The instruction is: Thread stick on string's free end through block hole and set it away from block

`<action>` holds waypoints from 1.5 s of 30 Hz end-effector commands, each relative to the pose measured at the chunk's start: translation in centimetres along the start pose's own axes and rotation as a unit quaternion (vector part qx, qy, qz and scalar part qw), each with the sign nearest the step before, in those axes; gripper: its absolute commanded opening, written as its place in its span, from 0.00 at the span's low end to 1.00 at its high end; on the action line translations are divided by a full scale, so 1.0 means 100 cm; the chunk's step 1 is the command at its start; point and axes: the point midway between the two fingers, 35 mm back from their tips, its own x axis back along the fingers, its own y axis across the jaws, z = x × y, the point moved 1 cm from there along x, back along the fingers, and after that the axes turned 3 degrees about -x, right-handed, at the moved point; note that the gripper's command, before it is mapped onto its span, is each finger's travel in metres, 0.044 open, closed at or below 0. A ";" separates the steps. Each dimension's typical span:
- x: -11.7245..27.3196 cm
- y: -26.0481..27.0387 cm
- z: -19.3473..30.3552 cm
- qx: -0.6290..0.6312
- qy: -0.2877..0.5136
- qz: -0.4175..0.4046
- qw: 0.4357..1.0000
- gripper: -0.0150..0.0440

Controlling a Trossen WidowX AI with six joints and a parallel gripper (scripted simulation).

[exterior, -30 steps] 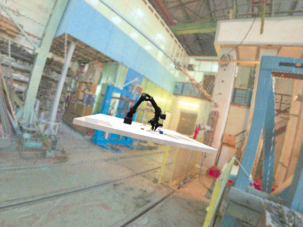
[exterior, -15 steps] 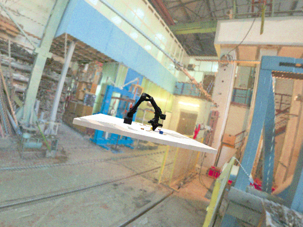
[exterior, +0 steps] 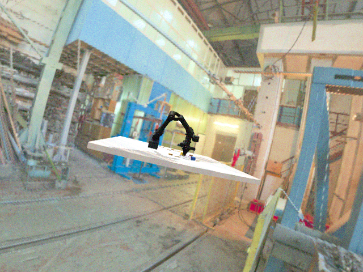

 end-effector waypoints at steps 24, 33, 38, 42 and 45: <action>0.036 0.001 0.000 -0.003 0.000 0.000 1.000 0.25; 0.042 -0.001 0.000 0.000 0.001 0.002 1.000 0.25; 0.043 -0.001 0.000 0.000 0.001 0.001 1.000 0.25; 0.043 -0.001 0.000 0.003 0.001 0.001 1.000 0.25; 0.043 0.000 0.002 0.045 0.001 0.001 0.999 0.25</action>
